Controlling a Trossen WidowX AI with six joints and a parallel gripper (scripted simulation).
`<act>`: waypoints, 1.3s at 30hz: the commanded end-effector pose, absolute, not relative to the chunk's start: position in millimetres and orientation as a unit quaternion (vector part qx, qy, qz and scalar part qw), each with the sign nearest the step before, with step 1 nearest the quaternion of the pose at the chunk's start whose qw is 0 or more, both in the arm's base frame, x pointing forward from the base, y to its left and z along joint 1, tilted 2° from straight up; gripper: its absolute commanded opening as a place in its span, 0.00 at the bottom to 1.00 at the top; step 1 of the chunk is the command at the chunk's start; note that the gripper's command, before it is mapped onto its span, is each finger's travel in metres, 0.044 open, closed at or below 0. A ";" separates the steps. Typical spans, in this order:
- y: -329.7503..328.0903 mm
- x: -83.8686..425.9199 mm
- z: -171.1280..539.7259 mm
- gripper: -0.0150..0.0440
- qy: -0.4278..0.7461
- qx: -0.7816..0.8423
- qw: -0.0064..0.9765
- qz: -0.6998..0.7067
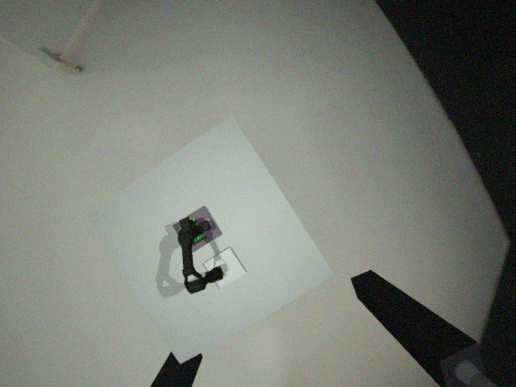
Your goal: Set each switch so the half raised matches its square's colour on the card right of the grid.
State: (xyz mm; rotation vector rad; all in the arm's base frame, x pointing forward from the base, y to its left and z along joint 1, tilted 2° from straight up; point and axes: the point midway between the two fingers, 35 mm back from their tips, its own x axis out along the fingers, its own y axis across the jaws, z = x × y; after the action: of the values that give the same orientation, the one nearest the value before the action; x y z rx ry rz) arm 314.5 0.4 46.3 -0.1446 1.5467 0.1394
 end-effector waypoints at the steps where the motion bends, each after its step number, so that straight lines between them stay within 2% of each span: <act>1: 0.4 314.6 48.9 0.25 0.697 -0.065 0.711 0.063; 7: -0.4 309.6 110.7 0.25 0.691 -0.068 0.717 0.065; 12: 1.9 308.6 110.8 0.25 0.691 -0.067 0.717 0.065; 20: 80.6 254.9 108.6 0.25 0.693 -0.064 0.715 0.068; 26: 82.3 253.7 105.7 0.25 0.694 -0.064 0.714 0.068; 30: 82.6 255.2 73.4 0.25 0.702 -0.065 0.706 0.067; 39: 82.6 255.2 73.4 0.25 0.702 -0.065 0.706 0.067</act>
State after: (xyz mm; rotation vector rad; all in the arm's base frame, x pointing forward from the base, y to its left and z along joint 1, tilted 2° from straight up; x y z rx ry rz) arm 257.3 82.5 77.5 -0.1509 1.5474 0.1524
